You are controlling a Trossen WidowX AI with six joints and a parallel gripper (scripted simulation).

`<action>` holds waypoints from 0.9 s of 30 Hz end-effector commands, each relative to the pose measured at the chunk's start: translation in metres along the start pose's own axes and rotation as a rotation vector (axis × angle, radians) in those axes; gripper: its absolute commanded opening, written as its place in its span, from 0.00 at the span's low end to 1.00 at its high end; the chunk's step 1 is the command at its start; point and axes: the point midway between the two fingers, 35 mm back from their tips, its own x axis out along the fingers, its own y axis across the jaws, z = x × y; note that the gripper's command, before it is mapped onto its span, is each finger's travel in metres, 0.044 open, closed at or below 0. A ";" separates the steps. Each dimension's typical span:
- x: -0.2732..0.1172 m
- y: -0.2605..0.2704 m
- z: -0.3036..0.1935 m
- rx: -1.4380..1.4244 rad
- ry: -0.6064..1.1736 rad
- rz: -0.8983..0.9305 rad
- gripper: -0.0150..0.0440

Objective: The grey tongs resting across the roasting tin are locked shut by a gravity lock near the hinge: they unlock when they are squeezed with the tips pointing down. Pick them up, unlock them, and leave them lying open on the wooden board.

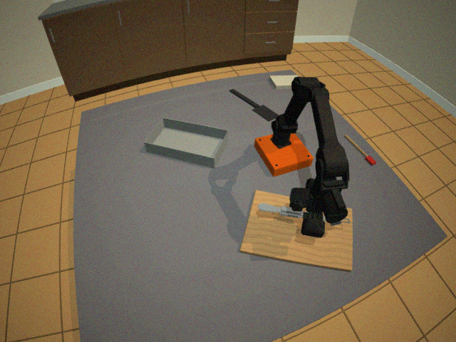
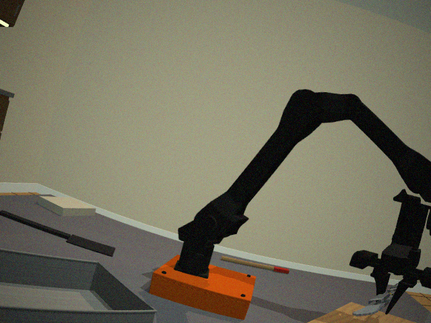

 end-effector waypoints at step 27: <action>0.016 -0.002 0.001 0.001 -0.001 -0.004 0.67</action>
